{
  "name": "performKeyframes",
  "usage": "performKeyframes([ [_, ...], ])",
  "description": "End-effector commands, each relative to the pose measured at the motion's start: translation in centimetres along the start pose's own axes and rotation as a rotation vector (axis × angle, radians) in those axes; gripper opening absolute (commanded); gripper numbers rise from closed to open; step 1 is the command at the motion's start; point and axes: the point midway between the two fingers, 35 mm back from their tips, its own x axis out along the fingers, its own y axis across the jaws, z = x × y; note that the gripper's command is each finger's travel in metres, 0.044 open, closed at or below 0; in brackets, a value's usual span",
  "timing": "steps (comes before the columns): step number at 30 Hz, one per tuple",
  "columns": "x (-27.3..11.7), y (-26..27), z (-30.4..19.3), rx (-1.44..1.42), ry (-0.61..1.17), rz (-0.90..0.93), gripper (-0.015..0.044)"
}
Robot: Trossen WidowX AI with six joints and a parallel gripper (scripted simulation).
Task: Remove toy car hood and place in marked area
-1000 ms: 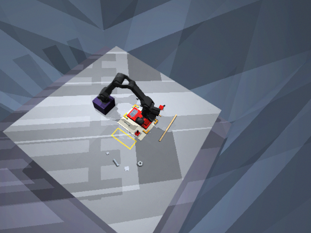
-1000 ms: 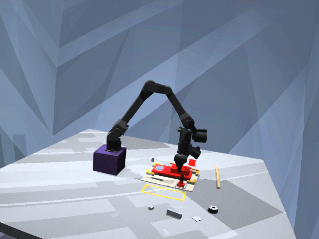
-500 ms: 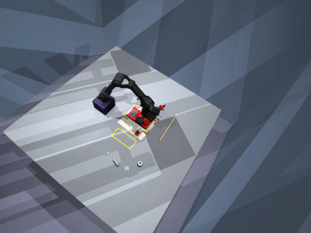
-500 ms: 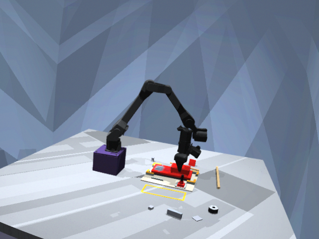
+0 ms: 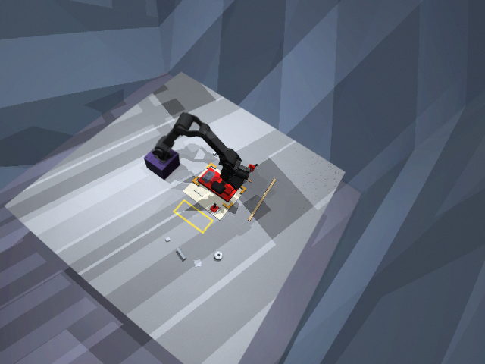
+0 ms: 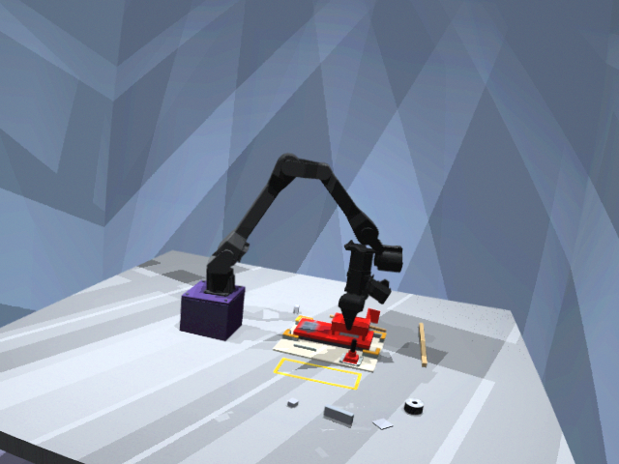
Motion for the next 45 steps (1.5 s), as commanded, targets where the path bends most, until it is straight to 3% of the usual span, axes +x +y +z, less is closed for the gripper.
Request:
performKeyframes([
  [1, -0.4, 0.0, 0.1, 0.002, -0.003, 0.002, 0.0],
  [15, -1.4, 0.0, 0.0, 0.002, -0.003, 0.001, 0.0],
  [23, -5.7, 0.0, 0.0, 0.002, -0.003, 0.001, 0.0],
  [27, -4.9, -0.1, 0.1, -0.003, -0.002, 0.0, 0.0],
  [45, -5.5, -10.7, 0.2, -0.001, -0.005, -0.006, 0.0],
])
